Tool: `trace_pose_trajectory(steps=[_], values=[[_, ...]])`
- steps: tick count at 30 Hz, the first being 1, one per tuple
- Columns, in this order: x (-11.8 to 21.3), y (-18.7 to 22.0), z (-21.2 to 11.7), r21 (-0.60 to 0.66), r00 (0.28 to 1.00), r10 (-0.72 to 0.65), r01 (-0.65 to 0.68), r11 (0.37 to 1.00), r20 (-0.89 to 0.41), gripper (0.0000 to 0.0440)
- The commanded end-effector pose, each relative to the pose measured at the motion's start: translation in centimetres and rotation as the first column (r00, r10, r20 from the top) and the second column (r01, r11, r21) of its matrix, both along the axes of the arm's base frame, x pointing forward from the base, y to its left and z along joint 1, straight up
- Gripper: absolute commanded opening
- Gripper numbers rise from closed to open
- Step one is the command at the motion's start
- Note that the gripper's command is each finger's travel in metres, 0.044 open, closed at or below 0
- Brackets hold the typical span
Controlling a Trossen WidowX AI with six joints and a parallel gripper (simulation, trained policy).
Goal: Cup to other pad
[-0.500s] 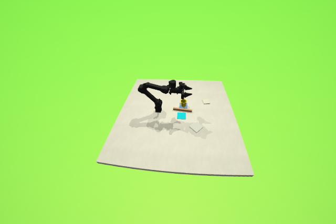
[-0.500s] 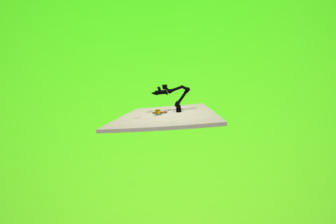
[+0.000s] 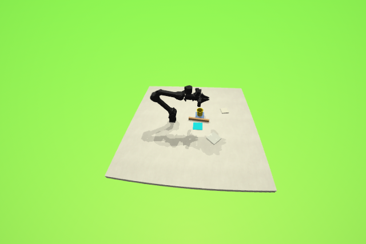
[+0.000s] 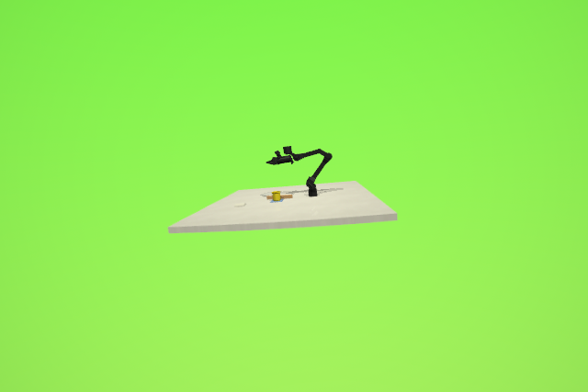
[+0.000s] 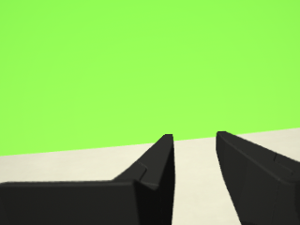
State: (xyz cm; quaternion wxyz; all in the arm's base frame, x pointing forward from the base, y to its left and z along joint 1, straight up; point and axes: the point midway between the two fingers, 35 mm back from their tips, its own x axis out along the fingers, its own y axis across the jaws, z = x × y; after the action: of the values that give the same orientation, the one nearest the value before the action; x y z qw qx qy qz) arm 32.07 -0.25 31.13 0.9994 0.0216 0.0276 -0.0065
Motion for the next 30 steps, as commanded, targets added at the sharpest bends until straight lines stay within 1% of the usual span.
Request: trace_pose_trajectory(steps=[1,8,19,30], values=[[0.2,0.3,0.2,0.025,1.0,0.005,-0.005,1.0,-0.023,0.009],[0.5,1.2,0.4,0.094,0.996,0.03,-0.022,0.995,-0.083,0.0118],[1.1,2.6,0.5,0.212,0.979,0.067,-0.025,0.977,-0.193,0.0124],[1.6,4.1,0.4,0.333,0.945,0.1,0.01,0.943,-0.312,0.0136]])
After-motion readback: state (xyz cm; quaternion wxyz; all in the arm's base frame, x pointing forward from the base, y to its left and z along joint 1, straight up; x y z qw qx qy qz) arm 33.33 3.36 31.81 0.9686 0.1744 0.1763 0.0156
